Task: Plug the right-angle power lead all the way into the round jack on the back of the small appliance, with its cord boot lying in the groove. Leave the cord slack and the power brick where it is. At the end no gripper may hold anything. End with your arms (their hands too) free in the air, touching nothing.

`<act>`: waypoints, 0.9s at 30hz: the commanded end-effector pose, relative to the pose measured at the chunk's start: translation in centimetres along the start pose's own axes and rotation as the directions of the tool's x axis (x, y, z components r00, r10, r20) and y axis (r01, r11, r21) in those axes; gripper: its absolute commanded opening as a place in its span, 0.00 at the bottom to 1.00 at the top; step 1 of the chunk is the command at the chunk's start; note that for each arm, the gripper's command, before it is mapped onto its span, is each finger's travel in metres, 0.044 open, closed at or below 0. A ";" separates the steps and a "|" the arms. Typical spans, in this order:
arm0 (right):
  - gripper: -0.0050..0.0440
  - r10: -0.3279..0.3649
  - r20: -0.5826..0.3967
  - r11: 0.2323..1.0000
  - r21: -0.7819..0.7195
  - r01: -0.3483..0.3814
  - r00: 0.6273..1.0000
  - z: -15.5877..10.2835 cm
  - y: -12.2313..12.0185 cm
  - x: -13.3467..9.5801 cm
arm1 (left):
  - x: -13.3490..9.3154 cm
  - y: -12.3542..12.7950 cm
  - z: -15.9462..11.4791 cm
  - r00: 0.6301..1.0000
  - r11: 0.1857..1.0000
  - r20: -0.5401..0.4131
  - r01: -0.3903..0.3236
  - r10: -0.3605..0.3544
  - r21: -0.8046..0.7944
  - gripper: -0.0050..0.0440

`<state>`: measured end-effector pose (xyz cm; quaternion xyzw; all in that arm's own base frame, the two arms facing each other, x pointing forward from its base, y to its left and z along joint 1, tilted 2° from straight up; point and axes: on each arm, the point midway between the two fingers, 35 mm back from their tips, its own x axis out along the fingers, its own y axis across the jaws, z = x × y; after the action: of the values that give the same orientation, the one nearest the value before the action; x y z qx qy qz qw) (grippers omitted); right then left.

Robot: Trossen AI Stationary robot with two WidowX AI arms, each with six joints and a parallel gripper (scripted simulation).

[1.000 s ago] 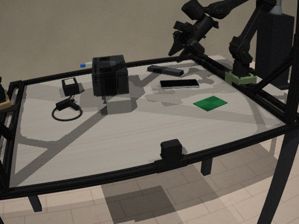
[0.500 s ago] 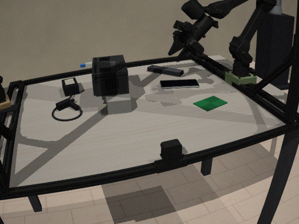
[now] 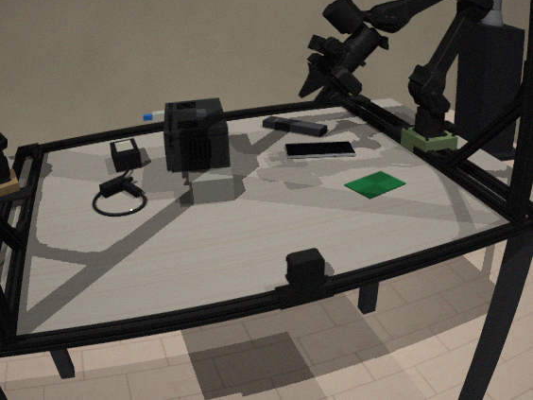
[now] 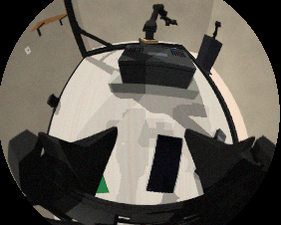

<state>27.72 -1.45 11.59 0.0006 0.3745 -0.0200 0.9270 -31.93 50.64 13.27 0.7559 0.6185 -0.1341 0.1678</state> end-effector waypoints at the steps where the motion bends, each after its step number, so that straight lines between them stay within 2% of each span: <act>1: 0.92 -0.008 0.011 1.000 0.011 0.007 1.000 0.4 -0.2 -0.1 | 2.9 5.3 -1.9 0.997 0.993 0.027 -0.070 0.067 0.100 0.92; 7: 0.92 -0.013 0.016 1.000 0.021 0.013 1.000 0.6 -0.4 -0.1 | 6.7 13.0 -2.8 0.983 0.957 0.087 -0.176 0.160 0.231 0.92; 9: 0.92 -0.013 0.016 1.000 0.021 0.013 1.000 0.6 -0.4 -0.1 | 6.7 13.0 -2.8 0.983 0.957 0.087 -0.176 0.160 0.231 0.92; 16: 0.92 -0.020 0.023 0.999 0.034 0.019 1.000 0.8 -0.6 -0.2 | 9.7 23.3 -3.0 0.949 0.866 0.169 -0.311 0.265 0.390 0.92; 24: 0.92 -0.028 0.032 0.998 0.050 0.027 0.999 1.1 -0.9 -0.3 | 10.9 36.0 -2.0 0.887 0.686 0.275 -0.462 0.371 0.563 0.92; 26: 0.92 -0.028 0.032 0.998 0.050 0.027 0.999 1.1 -0.9 -0.3 | 10.9 36.0 -2.0 0.887 0.686 0.275 -0.462 0.371 0.563 0.92; 27: 0.92 -0.029 0.033 0.998 0.052 0.028 0.999 1.2 -0.9 -0.3 | 10.8 37.6 -1.8 0.877 0.657 0.289 -0.479 0.383 0.582 0.92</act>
<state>28.09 -2.19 12.33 0.0161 0.3638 -0.0382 0.9305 4.78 55.28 13.16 0.8795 0.3438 -0.3291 -0.0037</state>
